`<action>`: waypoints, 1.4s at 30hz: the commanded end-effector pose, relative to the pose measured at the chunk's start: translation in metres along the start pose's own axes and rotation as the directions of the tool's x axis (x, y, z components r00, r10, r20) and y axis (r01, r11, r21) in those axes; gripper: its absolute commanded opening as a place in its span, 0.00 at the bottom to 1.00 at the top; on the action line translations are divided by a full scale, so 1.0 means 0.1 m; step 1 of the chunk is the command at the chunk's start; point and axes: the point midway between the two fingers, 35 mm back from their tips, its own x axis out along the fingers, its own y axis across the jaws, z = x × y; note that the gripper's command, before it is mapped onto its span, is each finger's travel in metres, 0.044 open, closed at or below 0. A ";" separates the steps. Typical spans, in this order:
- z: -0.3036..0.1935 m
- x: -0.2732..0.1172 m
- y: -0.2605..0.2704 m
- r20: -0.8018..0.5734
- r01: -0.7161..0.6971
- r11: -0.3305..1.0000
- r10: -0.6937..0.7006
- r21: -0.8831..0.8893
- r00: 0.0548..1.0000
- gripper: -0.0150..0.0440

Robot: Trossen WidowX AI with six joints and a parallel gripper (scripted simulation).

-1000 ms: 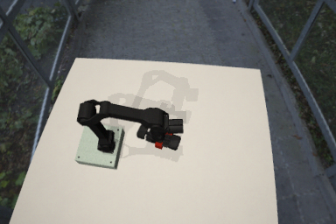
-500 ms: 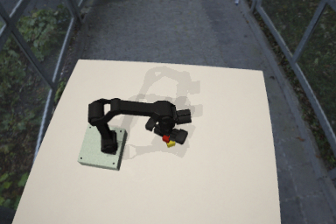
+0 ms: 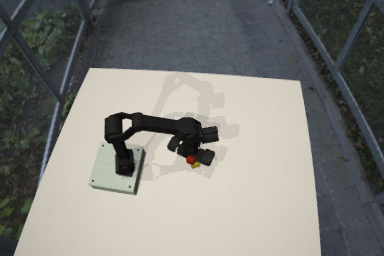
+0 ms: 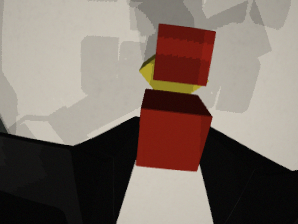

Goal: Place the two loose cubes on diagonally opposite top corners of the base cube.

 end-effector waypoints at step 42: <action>0.01 0.31 -0.03 0.021 -0.001 0.999 0.000 0.032 1.000 0.43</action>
